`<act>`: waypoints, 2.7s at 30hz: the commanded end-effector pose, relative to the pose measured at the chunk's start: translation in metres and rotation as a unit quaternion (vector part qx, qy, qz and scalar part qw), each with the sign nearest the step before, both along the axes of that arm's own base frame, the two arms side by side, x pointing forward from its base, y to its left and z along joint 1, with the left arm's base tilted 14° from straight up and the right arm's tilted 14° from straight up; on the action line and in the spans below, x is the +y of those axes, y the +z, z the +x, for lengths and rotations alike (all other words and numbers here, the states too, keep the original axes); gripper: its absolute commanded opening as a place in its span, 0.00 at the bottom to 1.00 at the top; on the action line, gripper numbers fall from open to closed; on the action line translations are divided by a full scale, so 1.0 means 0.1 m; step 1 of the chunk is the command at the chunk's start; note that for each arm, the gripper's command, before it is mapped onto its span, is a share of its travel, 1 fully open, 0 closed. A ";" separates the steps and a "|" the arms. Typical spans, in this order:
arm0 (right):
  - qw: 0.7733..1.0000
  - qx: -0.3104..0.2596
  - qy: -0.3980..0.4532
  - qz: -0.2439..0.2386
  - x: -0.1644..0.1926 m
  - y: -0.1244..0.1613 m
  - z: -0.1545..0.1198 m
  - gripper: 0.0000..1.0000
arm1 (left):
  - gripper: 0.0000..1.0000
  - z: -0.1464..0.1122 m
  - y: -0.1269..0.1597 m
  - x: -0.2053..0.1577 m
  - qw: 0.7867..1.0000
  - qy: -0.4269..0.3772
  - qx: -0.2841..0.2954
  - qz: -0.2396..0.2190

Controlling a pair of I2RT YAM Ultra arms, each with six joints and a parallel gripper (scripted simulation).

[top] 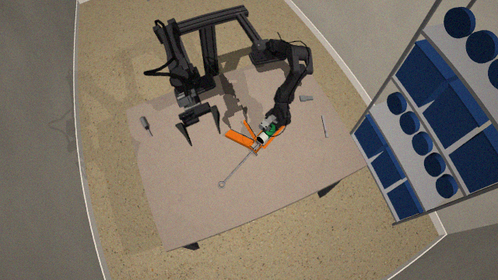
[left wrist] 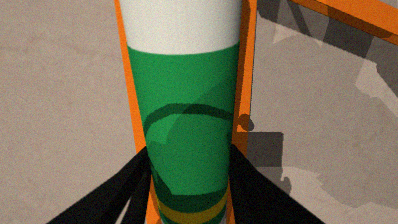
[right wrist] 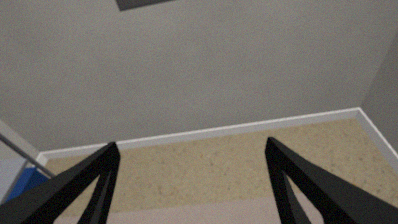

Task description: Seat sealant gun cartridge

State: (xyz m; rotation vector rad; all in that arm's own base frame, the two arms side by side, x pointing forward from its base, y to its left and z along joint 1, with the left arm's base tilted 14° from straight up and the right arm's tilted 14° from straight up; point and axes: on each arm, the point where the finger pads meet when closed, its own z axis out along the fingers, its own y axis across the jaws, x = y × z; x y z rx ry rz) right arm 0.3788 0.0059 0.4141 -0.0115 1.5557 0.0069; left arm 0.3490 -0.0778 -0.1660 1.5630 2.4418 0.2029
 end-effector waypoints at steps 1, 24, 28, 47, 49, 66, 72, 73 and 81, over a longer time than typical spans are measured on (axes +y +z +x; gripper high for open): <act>0.999 -0.033 0.009 -0.004 0.04 0.30 -0.13 1.00 | 0.00 0.30 0.14 -0.20 0.998 -0.006 -0.042 -0.038; 0.999 -0.033 0.009 -0.004 0.04 0.30 -0.13 1.00 | 0.00 0.12 0.19 -0.16 0.999 -0.013 -0.033 -0.040; 0.999 -0.033 0.009 -0.004 0.04 0.30 -0.13 1.00 | 0.00 0.10 0.21 -0.15 0.999 -0.015 -0.033 -0.041; 0.999 -0.033 0.009 -0.004 0.04 0.30 -0.13 1.00 | 0.00 0.22 0.27 -0.16 0.999 -0.002 -0.034 -0.018; 0.999 -0.033 0.009 -0.004 0.04 0.30 -0.13 1.00 | 0.00 0.22 0.27 -0.17 0.999 -0.001 -0.034 -0.016; 0.999 -0.033 0.009 -0.004 0.04 0.30 -0.13 1.00 | 0.00 0.28 0.28 -0.20 0.999 -0.007 -0.042 -0.017; 0.999 -0.033 0.009 -0.004 0.04 0.30 -0.13 1.00 | 0.00 0.28 0.27 -0.19 0.999 -0.007 -0.041 -0.014; 0.999 -0.033 0.009 -0.004 0.04 0.30 -0.13 1.00 | 0.00 0.28 0.27 -0.19 0.999 -0.007 -0.041 -0.014; 0.999 -0.033 0.009 -0.004 0.04 0.30 -0.13 1.00 | 0.00 0.27 0.26 -0.17 0.999 -0.005 -0.039 -0.008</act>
